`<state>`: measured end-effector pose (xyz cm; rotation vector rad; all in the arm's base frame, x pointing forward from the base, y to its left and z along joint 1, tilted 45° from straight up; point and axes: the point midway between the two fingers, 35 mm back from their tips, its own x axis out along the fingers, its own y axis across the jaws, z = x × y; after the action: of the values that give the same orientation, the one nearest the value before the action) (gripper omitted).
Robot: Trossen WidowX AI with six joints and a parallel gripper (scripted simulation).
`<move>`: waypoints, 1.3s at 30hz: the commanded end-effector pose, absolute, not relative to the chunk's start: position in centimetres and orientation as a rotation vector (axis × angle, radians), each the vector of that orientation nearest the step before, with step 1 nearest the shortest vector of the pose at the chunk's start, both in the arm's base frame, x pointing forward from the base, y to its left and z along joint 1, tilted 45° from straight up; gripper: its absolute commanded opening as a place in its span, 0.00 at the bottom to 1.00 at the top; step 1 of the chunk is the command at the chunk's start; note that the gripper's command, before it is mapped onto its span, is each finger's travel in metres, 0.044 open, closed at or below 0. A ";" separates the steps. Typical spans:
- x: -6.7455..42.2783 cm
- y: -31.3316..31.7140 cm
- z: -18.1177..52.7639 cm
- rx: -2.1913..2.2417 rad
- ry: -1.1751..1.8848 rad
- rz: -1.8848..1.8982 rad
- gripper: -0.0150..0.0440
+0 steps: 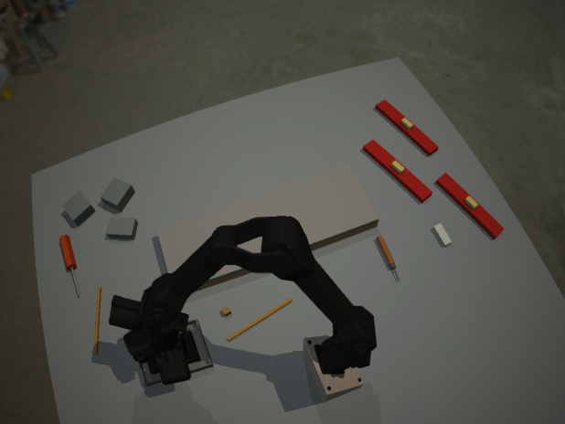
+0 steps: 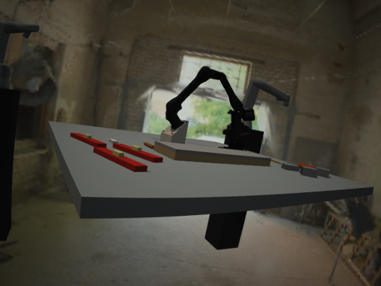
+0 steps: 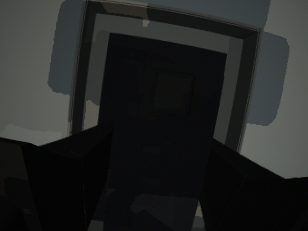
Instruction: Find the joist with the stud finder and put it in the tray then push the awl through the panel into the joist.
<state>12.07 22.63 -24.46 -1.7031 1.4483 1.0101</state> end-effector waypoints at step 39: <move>24.6 23.5 -9.1 -1.379 1.450 0.700 1.00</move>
<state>21.03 25.98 -12.13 -1.4612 1.4452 0.8099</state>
